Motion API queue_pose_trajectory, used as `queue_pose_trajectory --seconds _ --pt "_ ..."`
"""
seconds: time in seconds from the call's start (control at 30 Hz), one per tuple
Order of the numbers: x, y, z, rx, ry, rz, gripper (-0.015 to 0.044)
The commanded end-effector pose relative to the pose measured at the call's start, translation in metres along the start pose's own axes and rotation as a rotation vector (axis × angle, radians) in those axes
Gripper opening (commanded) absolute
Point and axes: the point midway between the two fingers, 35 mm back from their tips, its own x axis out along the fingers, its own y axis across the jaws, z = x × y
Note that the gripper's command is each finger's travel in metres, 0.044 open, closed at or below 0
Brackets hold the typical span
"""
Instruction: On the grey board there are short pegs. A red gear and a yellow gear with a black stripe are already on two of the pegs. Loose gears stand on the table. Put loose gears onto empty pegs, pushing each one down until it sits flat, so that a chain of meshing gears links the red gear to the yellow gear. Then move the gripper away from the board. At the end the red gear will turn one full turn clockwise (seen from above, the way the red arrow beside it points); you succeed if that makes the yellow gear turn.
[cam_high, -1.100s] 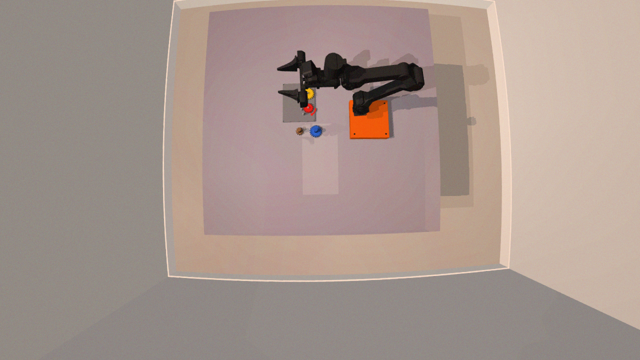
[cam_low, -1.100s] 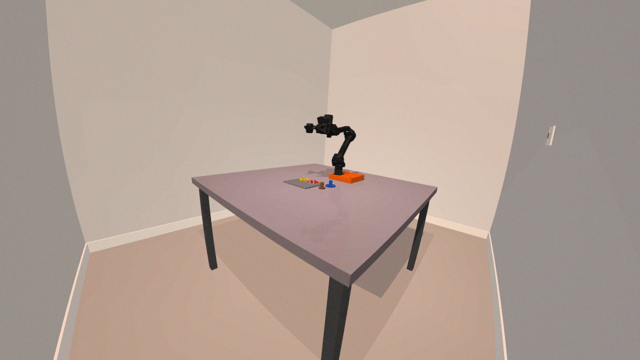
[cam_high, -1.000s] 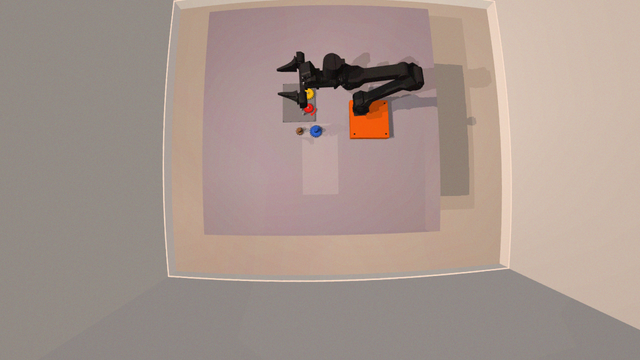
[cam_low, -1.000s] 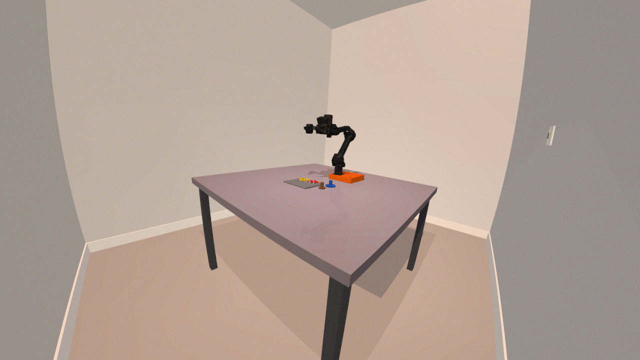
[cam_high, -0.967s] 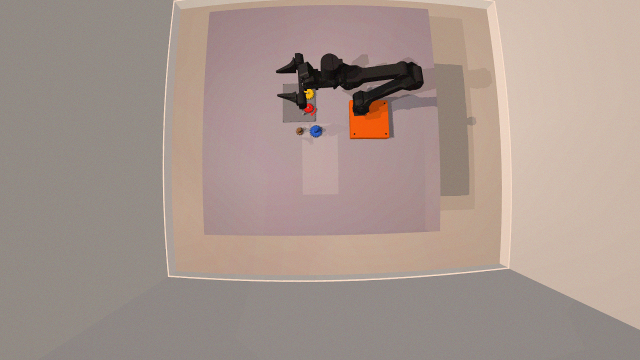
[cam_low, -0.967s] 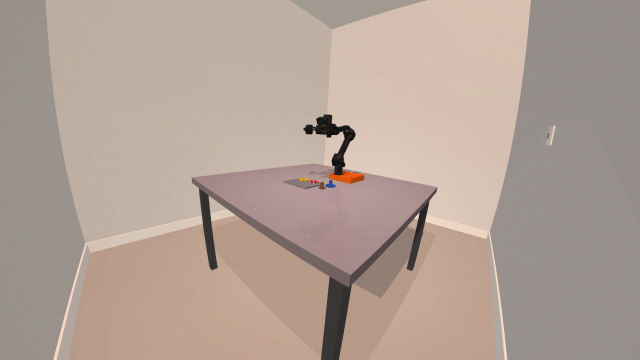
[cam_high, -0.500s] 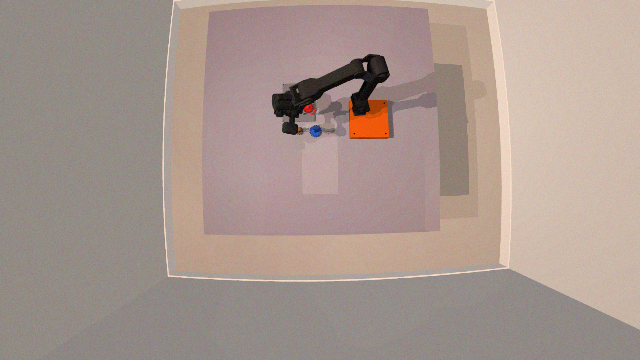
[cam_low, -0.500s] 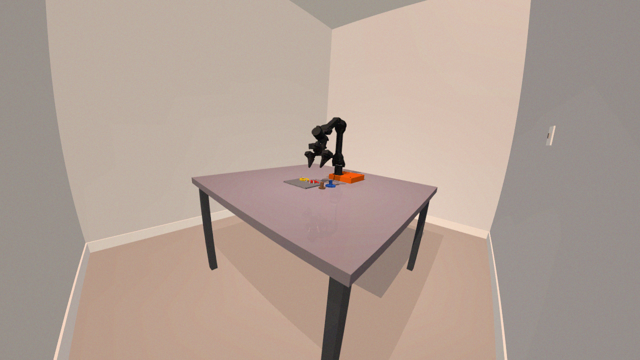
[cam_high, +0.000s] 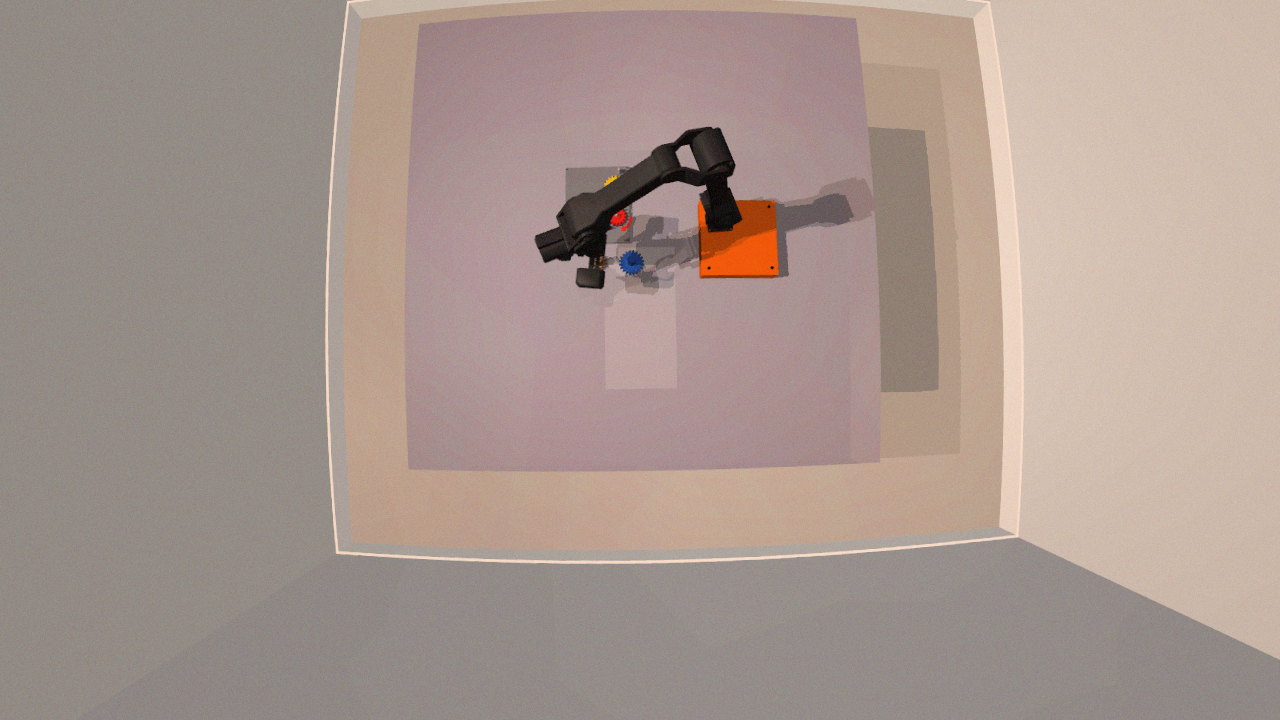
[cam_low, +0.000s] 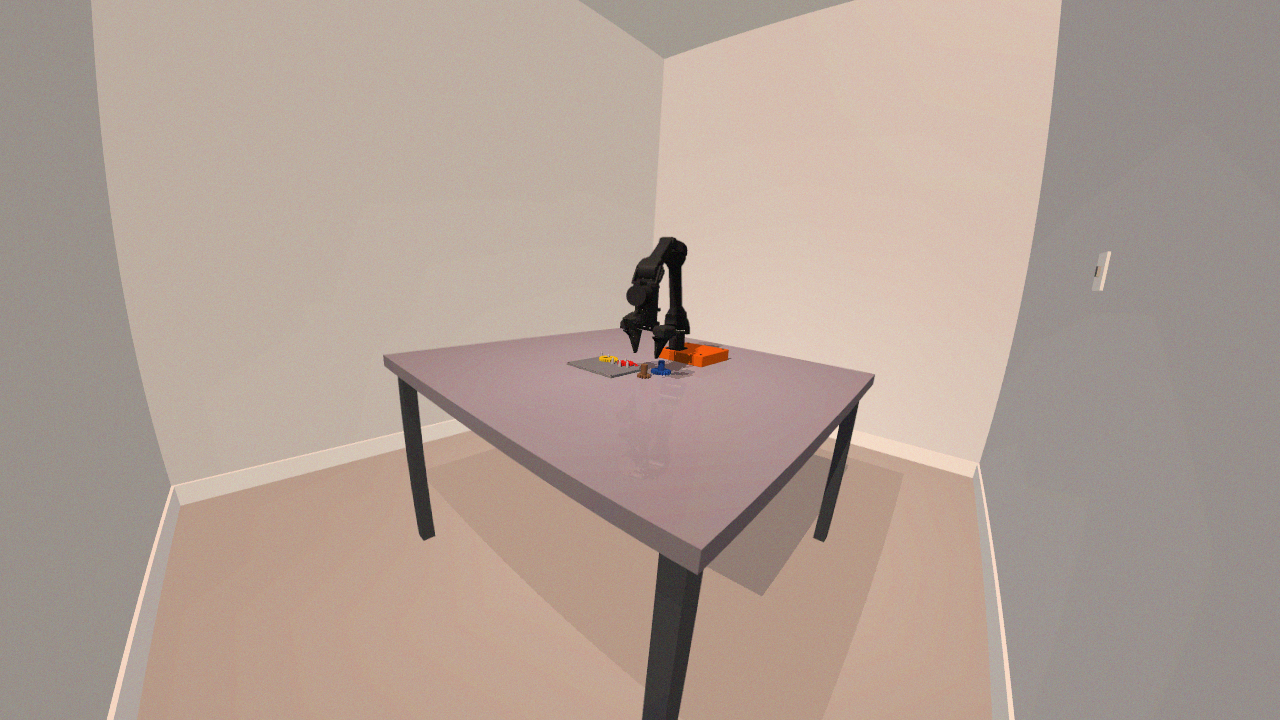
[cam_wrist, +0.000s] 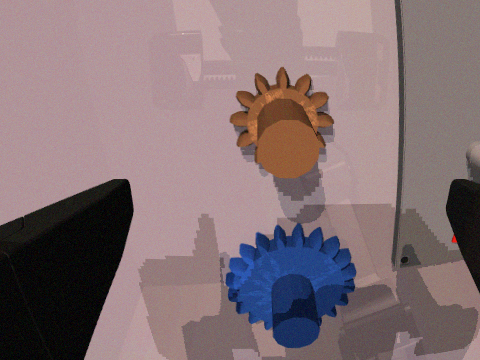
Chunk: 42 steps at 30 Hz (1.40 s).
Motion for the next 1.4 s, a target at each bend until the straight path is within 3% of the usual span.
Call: queue_pose_trajectory --seconds 0.0,0.93,1.37 --pt "0.007 0.0 0.002 0.005 -0.008 -0.001 0.044" --pt "0.039 0.0 0.003 0.005 -0.008 -0.001 0.044" --pt "0.039 0.0 0.003 0.005 -0.008 -0.001 0.0099"
